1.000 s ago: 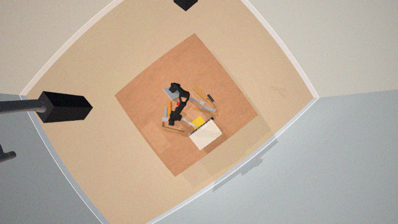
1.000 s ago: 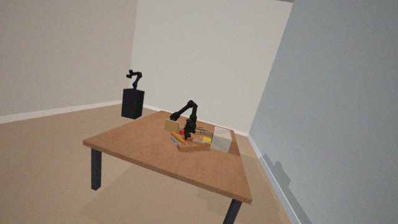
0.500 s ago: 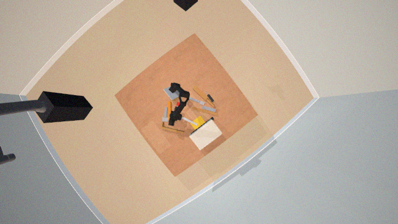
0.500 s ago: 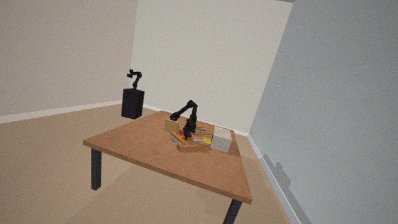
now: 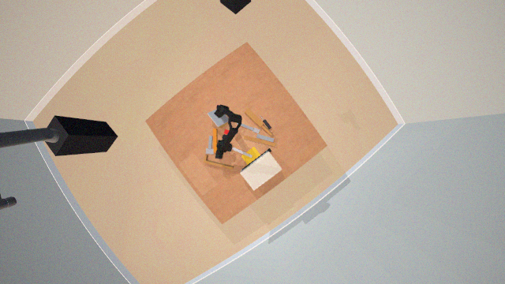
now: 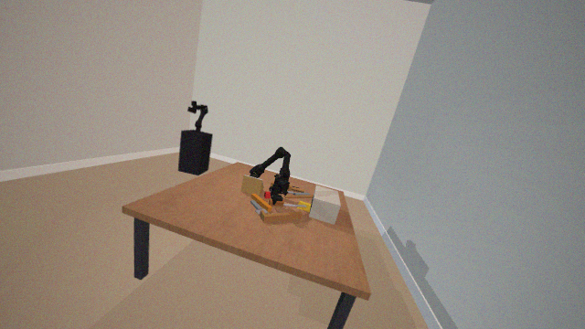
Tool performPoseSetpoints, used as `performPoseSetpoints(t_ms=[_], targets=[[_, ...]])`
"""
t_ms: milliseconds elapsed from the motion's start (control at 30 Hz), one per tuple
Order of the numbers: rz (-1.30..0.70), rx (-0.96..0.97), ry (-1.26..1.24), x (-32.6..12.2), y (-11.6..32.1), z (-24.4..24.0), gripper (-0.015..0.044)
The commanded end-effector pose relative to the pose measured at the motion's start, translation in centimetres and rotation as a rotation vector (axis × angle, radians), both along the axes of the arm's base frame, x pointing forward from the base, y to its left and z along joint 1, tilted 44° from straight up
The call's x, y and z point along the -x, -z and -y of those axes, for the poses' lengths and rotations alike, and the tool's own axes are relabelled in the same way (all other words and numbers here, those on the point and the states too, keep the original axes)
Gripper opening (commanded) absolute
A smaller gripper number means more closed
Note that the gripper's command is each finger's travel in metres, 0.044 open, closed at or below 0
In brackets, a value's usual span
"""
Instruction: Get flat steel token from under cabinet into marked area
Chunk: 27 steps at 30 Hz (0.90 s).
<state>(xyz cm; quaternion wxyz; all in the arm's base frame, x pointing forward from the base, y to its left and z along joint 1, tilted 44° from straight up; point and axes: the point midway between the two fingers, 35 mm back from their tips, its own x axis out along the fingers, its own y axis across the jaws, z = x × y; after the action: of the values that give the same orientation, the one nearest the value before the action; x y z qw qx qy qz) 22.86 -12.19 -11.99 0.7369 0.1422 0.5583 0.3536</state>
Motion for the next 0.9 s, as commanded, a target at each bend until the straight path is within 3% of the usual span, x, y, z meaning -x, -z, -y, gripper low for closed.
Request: performPoseSetpoints(t_ms=[0, 867], targets=[[0.010, 0.006, -0.003, -0.2, -0.5, -0.2, 0.0000], [0.019, 0.005, -0.012, -1.1, -2.7, -2.3, 0.0000]])
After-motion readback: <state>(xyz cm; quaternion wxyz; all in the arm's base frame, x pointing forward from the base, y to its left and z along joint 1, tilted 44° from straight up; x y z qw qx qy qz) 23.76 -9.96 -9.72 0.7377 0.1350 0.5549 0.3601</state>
